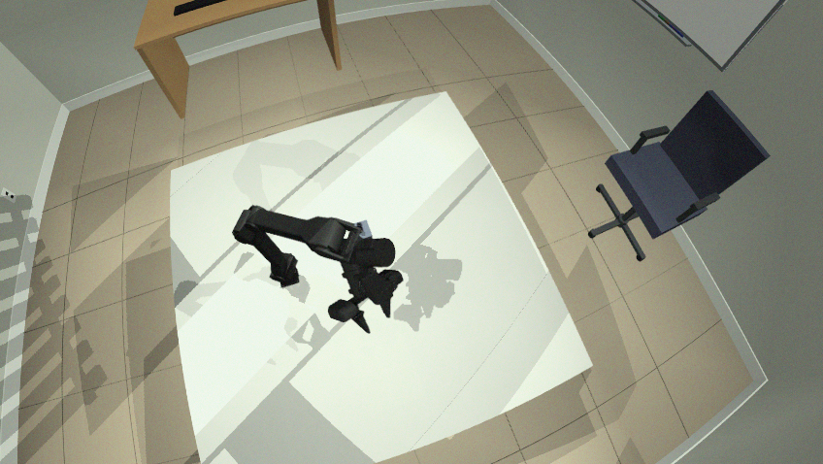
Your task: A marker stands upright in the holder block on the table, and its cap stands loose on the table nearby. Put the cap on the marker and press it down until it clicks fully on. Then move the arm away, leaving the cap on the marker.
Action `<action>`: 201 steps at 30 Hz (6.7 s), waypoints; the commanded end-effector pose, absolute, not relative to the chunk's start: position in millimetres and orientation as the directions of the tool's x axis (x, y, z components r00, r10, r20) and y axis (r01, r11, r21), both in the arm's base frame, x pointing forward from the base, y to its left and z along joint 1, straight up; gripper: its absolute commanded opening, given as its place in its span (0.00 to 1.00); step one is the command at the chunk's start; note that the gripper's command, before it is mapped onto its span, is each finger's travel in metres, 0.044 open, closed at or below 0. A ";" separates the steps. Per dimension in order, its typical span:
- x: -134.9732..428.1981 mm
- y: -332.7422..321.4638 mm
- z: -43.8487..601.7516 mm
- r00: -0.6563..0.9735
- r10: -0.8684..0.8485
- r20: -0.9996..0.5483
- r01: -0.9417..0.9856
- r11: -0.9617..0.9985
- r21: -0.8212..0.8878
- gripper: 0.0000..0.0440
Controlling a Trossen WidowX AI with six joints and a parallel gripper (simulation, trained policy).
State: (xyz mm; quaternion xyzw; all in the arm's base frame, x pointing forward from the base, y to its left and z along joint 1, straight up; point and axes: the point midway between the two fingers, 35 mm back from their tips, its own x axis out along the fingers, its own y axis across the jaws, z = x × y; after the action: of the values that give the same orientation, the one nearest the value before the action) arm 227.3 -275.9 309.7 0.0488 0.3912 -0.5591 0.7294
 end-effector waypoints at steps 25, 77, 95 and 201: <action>279.7 -239.4 247.2 0.098 -0.627 -0.773 0.854 0.452 -0.258 0.72; 319.5 -133.6 145.8 -0.023 -0.244 -0.970 0.864 0.482 -0.142 0.71; 319.6 -82.5 125.8 -0.079 -0.093 -0.993 0.834 0.538 -0.117 0.70; 273.2 69.9 127.8 -0.141 0.004 -0.990 0.486 0.871 -0.066 0.00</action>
State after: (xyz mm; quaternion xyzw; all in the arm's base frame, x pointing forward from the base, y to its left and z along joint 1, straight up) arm 275.9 69.7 136.1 0.1712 0.7225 -0.1925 0.6416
